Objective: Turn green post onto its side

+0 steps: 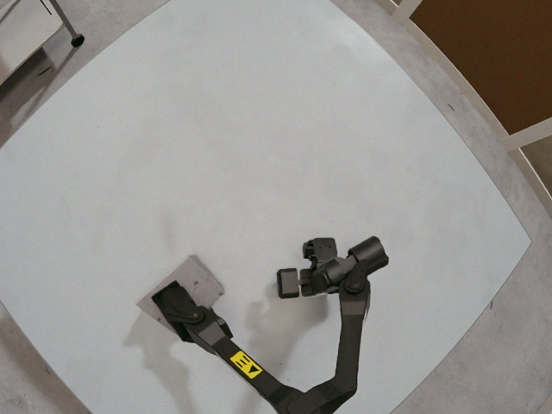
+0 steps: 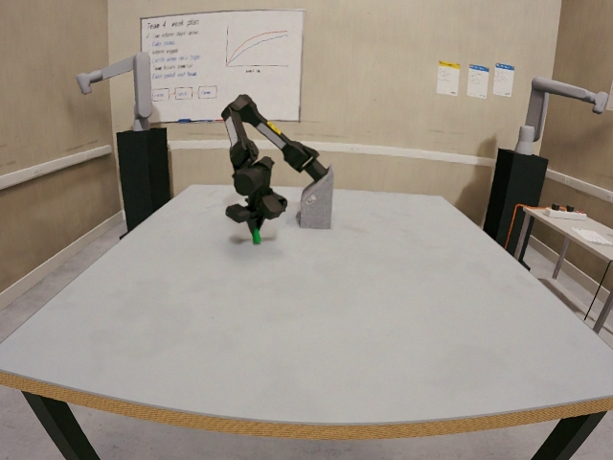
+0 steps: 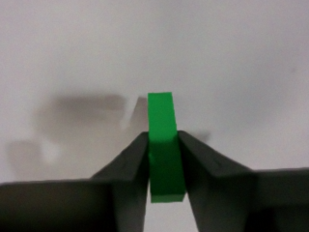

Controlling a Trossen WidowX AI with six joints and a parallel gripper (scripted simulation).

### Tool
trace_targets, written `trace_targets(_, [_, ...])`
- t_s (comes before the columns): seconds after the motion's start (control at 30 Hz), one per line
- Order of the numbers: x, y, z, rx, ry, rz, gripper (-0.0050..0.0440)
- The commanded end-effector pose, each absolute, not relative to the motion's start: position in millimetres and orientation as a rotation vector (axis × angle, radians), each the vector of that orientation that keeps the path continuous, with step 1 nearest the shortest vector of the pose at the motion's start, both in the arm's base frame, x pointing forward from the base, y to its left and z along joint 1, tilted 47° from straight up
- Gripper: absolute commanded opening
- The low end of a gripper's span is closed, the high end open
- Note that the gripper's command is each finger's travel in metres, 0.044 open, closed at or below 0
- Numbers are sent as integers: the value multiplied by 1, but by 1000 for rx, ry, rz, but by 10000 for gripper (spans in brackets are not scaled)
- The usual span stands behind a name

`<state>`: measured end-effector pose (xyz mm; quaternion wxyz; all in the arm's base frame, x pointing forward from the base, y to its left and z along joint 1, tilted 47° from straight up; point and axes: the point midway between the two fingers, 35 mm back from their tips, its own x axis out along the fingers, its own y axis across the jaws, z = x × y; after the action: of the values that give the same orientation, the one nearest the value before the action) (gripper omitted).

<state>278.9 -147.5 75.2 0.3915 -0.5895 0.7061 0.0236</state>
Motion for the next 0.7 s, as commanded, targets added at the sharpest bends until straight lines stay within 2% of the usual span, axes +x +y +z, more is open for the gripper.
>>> trace_targets(0.0, [276, -152, 86, -1456, 1594, 184, 43])
trace_targets(0.23, [270, -162, 92, -1323, 1252, 453, 43])
trace_targets(0.3, [270, -162, 92, -1323, 1252, 453, 43])
trace_targets(0.67, [266, -177, 90, -1131, 871, 720, 43])
